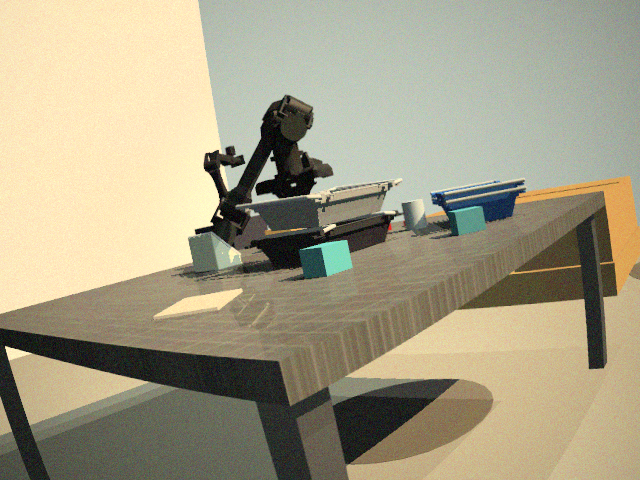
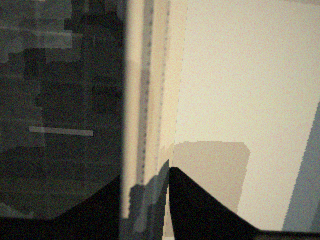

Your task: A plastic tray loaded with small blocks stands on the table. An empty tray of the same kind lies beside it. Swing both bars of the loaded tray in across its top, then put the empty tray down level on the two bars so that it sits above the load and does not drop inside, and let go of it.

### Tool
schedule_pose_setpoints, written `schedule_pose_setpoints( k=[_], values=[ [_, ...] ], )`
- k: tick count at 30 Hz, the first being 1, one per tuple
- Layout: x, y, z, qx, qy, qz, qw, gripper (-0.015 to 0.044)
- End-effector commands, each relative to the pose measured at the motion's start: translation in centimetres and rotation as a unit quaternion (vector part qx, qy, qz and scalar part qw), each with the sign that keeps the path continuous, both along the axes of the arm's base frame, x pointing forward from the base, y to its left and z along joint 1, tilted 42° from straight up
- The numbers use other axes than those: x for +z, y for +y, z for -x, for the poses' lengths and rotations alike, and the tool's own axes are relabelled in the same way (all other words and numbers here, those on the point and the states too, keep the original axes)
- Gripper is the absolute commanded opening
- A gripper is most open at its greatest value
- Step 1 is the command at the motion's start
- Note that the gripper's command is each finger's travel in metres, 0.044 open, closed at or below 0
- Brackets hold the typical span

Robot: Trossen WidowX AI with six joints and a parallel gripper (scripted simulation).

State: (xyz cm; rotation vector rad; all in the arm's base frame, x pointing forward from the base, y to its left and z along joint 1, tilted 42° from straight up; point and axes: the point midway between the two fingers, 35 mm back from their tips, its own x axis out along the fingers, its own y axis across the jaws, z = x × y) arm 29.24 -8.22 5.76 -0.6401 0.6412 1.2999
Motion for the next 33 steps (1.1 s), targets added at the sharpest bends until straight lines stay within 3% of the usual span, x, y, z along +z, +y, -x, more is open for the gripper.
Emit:
schedule_pose_setpoints(
  k=[1,12,33],
  values=[
    [-0.57,0.32,0.66,0.002,0.023,-0.001,1.000,0.0000],
    [-0.57,0.32,0.66,0.002,0.023,-0.001,1.000,0.0000],
    [-0.57,0.32,0.66,0.002,0.023,-0.001,1.000,0.0308]
  ],
)
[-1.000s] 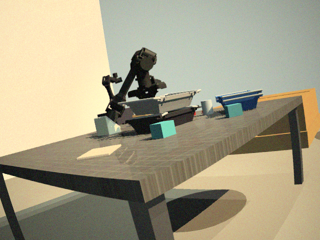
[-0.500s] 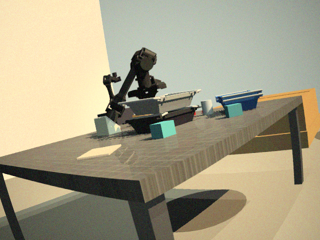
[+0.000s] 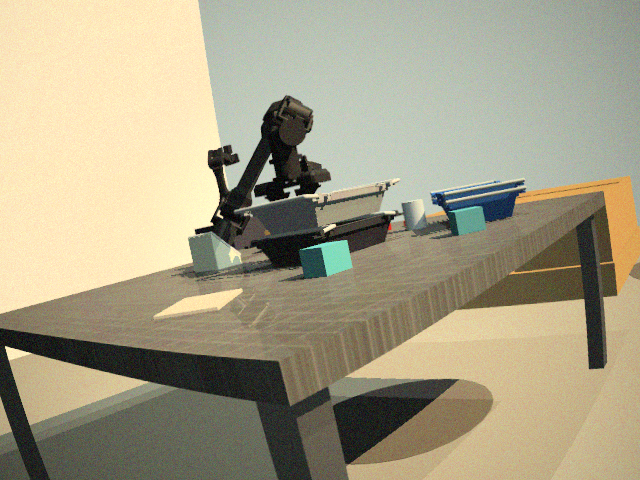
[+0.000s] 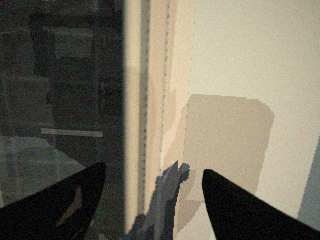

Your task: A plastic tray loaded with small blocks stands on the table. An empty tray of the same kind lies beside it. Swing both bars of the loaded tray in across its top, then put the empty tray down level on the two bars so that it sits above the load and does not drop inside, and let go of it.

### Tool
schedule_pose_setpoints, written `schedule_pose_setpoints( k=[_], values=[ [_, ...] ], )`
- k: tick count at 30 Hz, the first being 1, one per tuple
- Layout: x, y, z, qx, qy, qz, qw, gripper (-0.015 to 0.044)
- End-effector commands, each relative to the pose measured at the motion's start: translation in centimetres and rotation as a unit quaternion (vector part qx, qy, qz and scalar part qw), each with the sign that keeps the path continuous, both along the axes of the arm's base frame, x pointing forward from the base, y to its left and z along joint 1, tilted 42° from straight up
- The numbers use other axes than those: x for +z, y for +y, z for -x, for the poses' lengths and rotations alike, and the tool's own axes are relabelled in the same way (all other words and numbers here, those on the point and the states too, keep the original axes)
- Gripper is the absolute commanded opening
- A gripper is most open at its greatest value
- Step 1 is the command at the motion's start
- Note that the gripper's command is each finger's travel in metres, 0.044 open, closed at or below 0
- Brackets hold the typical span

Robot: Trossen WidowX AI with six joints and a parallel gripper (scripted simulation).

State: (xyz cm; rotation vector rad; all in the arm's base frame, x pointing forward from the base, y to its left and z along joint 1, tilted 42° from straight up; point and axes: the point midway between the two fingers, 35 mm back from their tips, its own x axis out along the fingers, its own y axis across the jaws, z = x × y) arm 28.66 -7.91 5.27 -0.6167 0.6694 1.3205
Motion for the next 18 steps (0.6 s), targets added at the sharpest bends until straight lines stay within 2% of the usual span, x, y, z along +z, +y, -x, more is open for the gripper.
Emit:
schedule_pose_setpoints(
  k=[1,9,18],
  values=[
    [-0.07,0.00,0.07,-0.001,0.004,0.000,1.000,0.0323],
    [-0.07,0.00,0.07,-0.001,0.004,0.000,1.000,0.0440],
    [0.43,-0.44,-0.02,-0.004,0.001,0.001,1.000,0.0440]
  ],
)
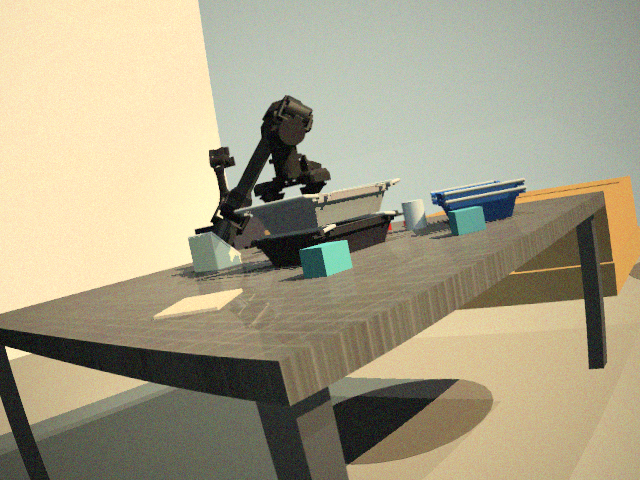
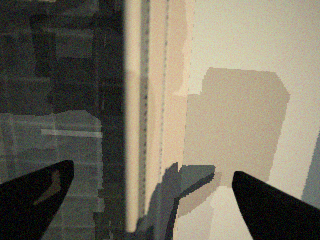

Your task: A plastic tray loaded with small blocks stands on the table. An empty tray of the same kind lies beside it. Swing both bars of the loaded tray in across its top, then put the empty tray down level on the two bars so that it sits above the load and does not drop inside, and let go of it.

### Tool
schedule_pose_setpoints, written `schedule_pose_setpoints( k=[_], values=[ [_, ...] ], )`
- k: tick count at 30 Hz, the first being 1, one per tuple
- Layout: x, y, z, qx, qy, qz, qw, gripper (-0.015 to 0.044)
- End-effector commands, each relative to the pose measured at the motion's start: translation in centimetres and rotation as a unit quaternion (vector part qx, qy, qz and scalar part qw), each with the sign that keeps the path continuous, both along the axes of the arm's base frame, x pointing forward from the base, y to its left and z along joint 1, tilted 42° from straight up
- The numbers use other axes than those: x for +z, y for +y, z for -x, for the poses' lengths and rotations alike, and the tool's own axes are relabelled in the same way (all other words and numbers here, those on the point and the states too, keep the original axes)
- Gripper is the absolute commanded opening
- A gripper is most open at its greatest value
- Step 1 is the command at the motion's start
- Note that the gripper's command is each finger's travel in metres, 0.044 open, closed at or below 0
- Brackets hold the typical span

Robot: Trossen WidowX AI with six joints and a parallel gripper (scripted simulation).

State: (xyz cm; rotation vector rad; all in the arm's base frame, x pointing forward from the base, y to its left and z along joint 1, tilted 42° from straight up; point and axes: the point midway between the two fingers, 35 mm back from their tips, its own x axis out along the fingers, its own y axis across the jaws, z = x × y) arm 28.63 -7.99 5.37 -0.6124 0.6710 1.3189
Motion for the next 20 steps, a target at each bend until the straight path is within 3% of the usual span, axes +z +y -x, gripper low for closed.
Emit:
schedule_pose_setpoints(
  k=[1,20],
  values=[
    [0.6,-0.6,-0.1,-0.005,0.000,0.002,1.000,0.0440],
    [8.1,-7.0,1.5,-0.066,0.012,0.011,0.998,0.0440]
  ],
)
